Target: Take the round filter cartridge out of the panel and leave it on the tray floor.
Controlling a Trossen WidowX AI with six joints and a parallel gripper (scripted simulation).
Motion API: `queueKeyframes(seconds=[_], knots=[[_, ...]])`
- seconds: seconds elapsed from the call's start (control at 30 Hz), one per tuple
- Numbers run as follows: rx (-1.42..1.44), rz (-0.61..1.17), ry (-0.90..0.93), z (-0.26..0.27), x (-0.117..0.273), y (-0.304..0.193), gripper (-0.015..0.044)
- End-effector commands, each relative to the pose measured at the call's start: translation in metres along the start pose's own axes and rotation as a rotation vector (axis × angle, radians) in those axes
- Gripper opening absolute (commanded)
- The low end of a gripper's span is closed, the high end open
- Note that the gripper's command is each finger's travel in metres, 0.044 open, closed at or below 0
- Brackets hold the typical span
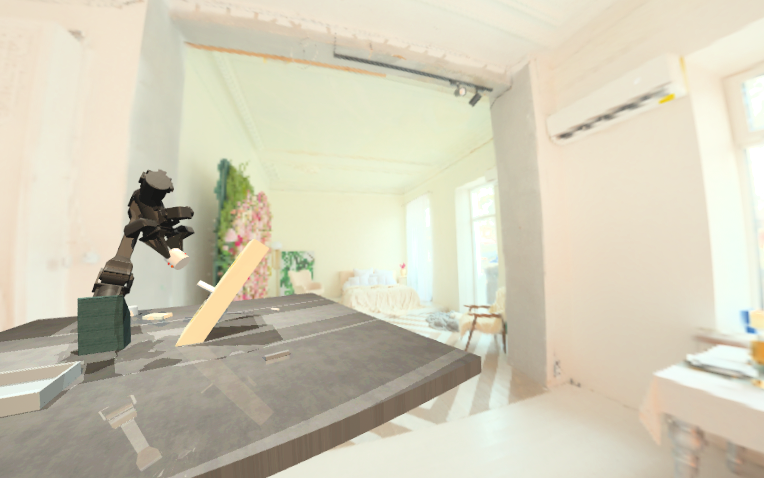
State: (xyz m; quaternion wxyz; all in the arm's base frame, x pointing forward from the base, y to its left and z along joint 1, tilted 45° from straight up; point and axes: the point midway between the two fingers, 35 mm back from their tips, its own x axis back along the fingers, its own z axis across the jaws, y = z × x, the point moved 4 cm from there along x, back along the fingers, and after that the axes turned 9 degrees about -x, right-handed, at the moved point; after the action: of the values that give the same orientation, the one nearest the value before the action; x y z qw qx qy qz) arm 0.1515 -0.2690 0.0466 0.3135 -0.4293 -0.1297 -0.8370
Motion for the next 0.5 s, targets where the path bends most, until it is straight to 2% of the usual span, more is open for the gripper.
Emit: queueKeyframes(seconds=[0.0,0.3,0.47], knots=[[-0.179,-0.018,-0.095,-0.034,0.002,-0.002,0.0000],[-0.540,-0.088,-0.278,-0.098,0.009,-0.010,0.0000],[-0.567,-0.094,-0.291,-0.102,0.009,-0.011,0.0000]])
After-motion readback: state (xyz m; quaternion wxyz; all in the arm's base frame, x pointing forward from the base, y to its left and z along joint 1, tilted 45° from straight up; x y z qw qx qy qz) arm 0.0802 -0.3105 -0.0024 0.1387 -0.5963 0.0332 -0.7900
